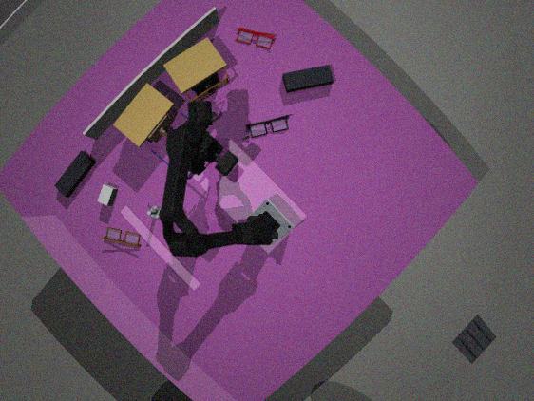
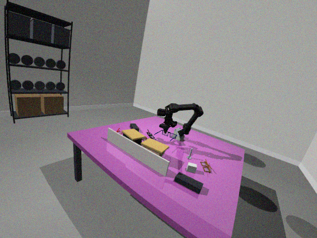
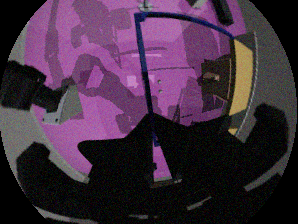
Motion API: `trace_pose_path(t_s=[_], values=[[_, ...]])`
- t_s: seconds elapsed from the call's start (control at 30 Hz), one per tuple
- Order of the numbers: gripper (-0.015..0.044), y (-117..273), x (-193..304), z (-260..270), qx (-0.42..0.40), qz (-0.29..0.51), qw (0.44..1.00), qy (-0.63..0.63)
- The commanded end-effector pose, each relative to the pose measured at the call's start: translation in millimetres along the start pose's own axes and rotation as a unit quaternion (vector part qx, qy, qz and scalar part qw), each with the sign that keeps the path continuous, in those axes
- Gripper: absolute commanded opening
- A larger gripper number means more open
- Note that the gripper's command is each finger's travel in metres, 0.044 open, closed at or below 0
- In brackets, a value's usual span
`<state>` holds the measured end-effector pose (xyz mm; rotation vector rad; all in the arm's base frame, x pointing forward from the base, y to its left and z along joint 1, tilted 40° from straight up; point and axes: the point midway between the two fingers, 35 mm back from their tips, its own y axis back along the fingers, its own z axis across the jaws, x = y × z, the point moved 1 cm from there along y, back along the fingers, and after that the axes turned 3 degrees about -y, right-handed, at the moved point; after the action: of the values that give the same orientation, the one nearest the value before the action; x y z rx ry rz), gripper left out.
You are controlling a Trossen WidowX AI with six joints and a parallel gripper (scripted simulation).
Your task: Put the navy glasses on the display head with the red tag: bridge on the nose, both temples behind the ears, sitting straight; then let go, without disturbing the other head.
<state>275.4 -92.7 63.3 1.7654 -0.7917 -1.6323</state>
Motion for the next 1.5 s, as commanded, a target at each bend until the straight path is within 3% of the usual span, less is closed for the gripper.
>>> trace_pose_path(t_s=[0.0,1.47], values=[[0.0000,-5.6,-0.4,1.0,0.004,-0.010,1.000,0.002],[0.0000,-38.7,-2.3,-0.1,0.002,-0.006,1.000,0.003]])
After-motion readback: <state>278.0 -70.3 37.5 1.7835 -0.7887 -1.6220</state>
